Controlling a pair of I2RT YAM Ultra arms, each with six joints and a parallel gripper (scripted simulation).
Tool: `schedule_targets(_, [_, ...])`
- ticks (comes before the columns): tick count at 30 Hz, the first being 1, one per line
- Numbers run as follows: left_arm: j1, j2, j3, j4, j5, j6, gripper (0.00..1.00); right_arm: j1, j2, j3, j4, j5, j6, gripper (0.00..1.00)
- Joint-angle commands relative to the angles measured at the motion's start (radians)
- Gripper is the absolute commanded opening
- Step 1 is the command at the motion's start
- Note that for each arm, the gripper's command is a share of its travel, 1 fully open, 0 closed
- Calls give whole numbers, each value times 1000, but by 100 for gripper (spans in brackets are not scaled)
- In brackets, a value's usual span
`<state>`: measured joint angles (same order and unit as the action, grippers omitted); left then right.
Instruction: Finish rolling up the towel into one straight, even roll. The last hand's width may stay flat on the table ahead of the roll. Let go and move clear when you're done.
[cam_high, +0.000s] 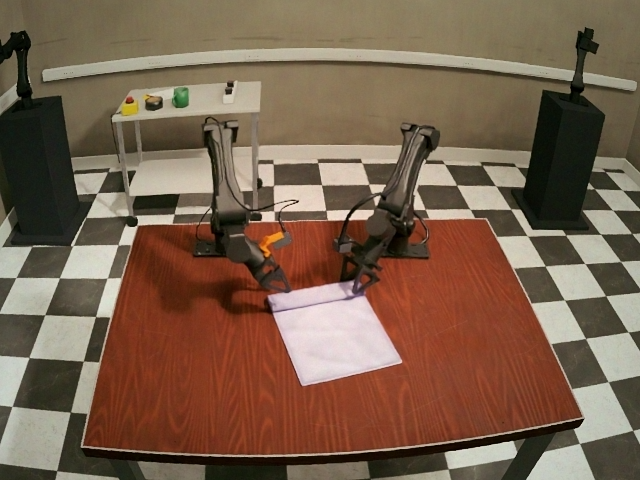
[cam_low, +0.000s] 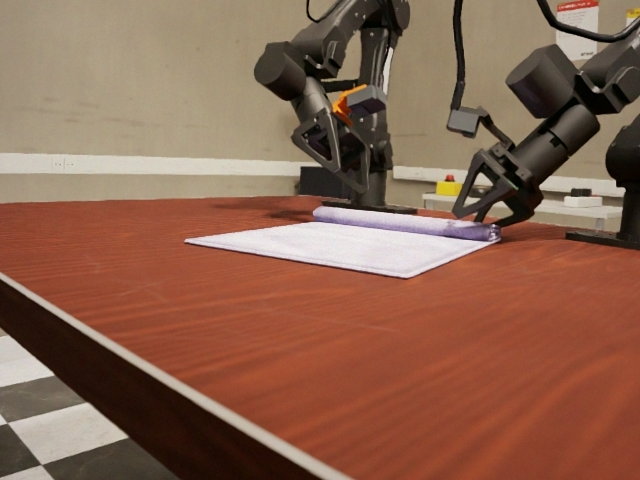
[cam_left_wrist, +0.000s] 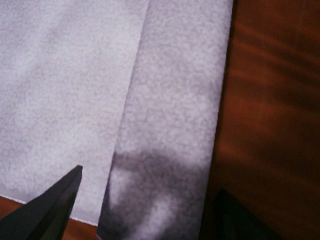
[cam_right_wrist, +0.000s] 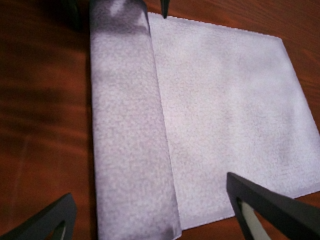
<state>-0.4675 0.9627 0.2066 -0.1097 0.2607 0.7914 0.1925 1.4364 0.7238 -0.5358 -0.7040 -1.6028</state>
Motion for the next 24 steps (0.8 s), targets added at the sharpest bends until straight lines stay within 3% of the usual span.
schedule_targets(1, [-14,23,-3,52,-5,-2,94,7,11,33,-22,-5,-10,98])
schedule_targets(2, [-14,23,-3,52,-5,-2,94,7,11,33,-22,-5,-10,98])
schedule_targets(14, [-13,63,-27,115,-6,-2,43,7,11,33,-22,-5,-10,98])
schedule_targets(24, [-14,75,-33,135,-6,-2,34,7,11,33,-22,-5,-10,98])
